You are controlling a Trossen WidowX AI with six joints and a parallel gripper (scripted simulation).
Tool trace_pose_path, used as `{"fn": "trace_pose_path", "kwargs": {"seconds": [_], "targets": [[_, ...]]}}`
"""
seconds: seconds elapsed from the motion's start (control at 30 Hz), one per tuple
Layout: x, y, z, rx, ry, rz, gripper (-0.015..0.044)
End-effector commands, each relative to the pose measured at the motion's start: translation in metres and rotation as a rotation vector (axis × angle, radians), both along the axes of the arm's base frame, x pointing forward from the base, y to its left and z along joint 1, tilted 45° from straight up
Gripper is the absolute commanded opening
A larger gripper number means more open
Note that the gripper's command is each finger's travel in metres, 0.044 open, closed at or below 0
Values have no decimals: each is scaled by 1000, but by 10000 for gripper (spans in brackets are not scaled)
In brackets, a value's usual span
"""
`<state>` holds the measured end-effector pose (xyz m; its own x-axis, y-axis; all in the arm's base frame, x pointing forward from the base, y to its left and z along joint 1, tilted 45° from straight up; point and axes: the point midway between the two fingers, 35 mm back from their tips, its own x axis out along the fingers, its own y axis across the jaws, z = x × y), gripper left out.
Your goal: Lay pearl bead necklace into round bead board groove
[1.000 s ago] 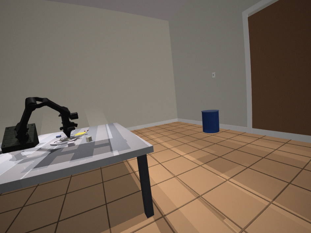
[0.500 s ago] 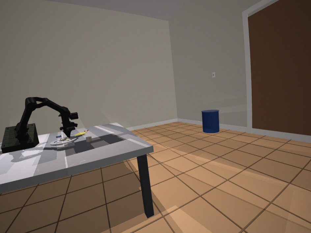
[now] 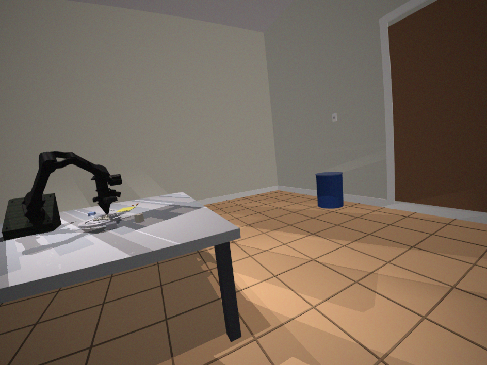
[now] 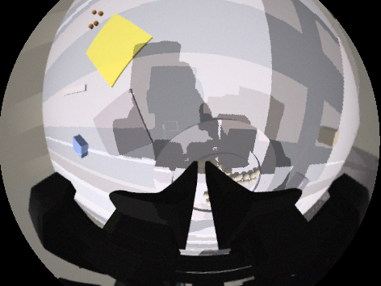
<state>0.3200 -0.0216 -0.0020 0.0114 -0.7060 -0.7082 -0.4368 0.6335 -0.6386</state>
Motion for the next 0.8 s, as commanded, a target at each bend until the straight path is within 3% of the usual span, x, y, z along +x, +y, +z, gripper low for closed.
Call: {"fn": "trace_pose_path", "kwargs": {"seconds": [0.0, 0.77], "targets": [[1, 2, 3, 4, -9, -2, 0], [-38, -38, 45, 6, -6, -1, 0]]}}
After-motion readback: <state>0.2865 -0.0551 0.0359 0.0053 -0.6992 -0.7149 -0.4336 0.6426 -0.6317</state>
